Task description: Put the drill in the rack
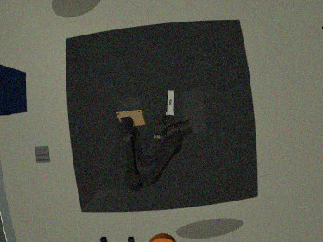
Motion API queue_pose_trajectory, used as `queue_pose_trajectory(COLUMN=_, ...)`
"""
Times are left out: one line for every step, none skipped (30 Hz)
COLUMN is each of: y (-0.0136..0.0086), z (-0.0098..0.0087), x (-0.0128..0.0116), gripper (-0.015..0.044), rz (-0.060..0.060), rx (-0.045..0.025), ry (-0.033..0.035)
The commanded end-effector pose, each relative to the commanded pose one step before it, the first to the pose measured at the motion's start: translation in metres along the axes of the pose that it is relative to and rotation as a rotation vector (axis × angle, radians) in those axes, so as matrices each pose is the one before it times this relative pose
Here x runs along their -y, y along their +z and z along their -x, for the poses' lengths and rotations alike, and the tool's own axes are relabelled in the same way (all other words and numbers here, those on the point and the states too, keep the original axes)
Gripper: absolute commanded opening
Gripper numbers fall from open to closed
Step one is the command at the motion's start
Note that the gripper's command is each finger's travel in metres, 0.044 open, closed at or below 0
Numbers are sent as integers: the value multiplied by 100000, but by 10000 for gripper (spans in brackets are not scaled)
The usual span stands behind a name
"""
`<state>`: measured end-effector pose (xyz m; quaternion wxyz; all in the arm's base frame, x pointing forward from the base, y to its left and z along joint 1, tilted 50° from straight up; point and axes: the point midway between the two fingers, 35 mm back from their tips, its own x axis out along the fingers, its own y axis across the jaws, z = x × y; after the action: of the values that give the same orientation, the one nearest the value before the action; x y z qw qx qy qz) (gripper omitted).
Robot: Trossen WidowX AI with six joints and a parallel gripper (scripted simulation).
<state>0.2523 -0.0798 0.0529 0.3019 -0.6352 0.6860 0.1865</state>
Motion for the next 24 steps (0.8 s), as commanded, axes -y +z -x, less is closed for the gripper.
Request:
queue_pose_trajectory(y=1, z=166, x=-110, gripper=0, rz=-244, rx=31, ry=63)
queue_pose_trajectory(y=-4, z=28, x=-23, gripper=0, rz=1, rx=1, ry=1)
queue_pose_trajectory(y=-3, z=32, x=-24, gripper=0, rz=1, rx=1, ry=1)
queue_pose_trajectory(y=0, z=32, x=-20, gripper=0, rz=1, rx=2, ry=1)
queue_pose_trajectory(y=4, z=32, x=-18, gripper=0, rz=1, rx=2, ry=1)
queue_pose_trajectory(y=8, z=31, x=-16, gripper=0, rz=1, rx=2, ry=1)
queue_pose_trajectory(y=-52, z=-20, x=8, gripper=0, rz=0, rx=-3, ry=0)
queue_pose_trajectory(y=-122, z=-44, x=17, gripper=0, rz=0, rx=-5, ry=-1)
queue_pose_trajectory(y=-136, z=-45, x=17, gripper=0, rz=0, rx=-7, ry=-1)
queue_pose_trajectory(y=-166, z=-47, x=14, gripper=0, rz=0, rx=-11, ry=-1)
queue_pose_trajectory(y=-118, z=-20, x=3, gripper=0, rz=1, rx=-7, ry=0)
queue_pose_trajectory(y=-118, z=-12, x=0, gripper=0, rz=1, rx=-6, ry=0)
queue_pose_trajectory(y=-134, z=-10, x=-1, gripper=0, rz=1, rx=-6, ry=0)
queue_pose_trajectory(y=-147, z=-9, x=-1, gripper=0, rz=1, rx=-7, ry=0)
queue_pose_trajectory(y=-153, z=-8, x=-1, gripper=0, rz=1, rx=-7, ry=0)
queue_pose_trajectory(y=-158, z=-7, x=-1, gripper=0, rz=1, rx=-7, ry=0)
queue_pose_trajectory(y=-162, z=-7, x=-1, gripper=0, rz=1, rx=-7, ry=0)
queue_pose_trajectory(y=-167, z=-7, x=-2, gripper=0, rz=1, rx=-7, ry=0)
queue_pose_trajectory(y=-173, z=-7, x=-2, gripper=0, rz=1, rx=-8, ry=0)
queue_pose_trajectory(y=-181, z=-8, x=-2, gripper=0, rz=1, rx=-8, ry=0)
queue_pose_trajectory(y=-189, z=-8, x=-2, gripper=0, rz=1, rx=-8, ry=-1)
queue_pose_trajectory(y=-98, z=-4, x=-2, gripper=0, rz=1, rx=-4, ry=0)
queue_pose_trajectory(y=-146, z=-6, x=-2, gripper=0, rz=1, rx=-7, ry=0)
queue_pose_trajectory(y=-181, z=-7, x=-3, gripper=0, rz=1, rx=-8, ry=-1)
